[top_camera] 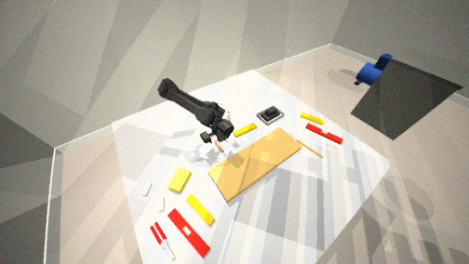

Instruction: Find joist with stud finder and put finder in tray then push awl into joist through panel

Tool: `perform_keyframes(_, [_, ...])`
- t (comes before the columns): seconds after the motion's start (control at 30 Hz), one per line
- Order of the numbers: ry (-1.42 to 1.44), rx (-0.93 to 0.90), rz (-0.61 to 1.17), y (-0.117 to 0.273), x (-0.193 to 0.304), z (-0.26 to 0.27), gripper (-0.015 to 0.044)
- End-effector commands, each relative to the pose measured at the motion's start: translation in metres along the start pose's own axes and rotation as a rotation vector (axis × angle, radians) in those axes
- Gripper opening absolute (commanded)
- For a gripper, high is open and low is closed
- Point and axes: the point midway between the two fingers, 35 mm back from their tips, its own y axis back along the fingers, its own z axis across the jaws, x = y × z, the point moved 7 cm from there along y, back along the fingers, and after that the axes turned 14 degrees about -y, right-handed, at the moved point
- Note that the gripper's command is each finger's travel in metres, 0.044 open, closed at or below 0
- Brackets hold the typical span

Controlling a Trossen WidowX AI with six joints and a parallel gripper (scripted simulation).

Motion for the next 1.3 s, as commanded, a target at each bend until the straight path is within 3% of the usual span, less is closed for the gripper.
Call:
perform_keyframes(0.0, [0.005,0.005,-0.001,-0.007,0.0,0.0,0.044])
perform_keyframes(0.63, [0.004,0.012,-0.002,-0.034,-0.001,-0.001,0.044])
perform_keyframes(0.97, [0.004,0.012,-0.002,-0.034,-0.001,-0.001,0.0177])
perform_keyframes(1.27, [0.004,0.012,-0.002,-0.034,-0.001,-0.001,0.0117])
